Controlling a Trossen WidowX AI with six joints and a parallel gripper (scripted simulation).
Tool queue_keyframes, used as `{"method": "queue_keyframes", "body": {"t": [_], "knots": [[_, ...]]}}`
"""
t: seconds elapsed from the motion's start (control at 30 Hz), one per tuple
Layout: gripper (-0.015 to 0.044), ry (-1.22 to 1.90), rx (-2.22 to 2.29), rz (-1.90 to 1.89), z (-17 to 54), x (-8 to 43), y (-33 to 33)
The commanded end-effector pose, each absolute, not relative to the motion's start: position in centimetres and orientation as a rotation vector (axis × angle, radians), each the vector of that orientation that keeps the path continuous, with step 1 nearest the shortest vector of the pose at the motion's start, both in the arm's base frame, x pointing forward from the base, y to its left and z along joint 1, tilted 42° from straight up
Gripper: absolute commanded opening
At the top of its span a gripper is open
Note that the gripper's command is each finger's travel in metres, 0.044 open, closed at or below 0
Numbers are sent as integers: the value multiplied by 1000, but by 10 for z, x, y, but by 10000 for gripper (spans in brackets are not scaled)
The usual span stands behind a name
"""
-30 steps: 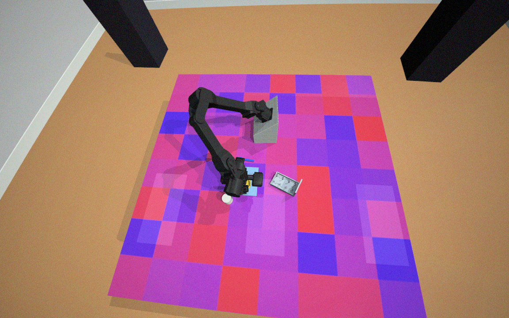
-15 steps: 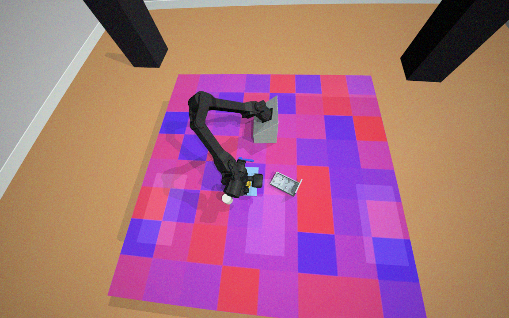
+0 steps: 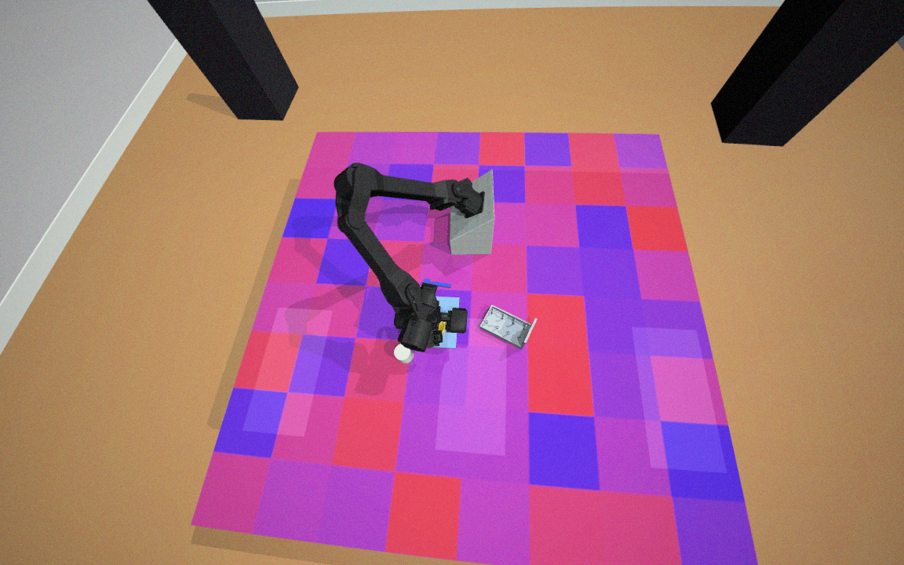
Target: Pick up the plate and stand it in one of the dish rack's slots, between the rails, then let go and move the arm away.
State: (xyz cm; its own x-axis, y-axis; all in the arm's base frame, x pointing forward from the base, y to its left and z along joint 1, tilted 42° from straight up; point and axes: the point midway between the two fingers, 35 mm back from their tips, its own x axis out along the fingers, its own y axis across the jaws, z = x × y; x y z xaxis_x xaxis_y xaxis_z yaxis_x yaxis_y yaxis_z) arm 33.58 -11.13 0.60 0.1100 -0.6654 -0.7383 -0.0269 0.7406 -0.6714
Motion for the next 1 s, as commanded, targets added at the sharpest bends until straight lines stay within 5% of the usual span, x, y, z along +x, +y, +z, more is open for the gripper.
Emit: {"method": "queue_keyframes", "body": {"t": [0.0,0.17,0.53,0.97], "knots": [[316,1400,-617,-509,5,336,-111],[283,1400,-617,-509,5,336,-111],[0,1403,-606,-498,38,341,-75],[0,1405,-604,-496,91,338,-21]]}}
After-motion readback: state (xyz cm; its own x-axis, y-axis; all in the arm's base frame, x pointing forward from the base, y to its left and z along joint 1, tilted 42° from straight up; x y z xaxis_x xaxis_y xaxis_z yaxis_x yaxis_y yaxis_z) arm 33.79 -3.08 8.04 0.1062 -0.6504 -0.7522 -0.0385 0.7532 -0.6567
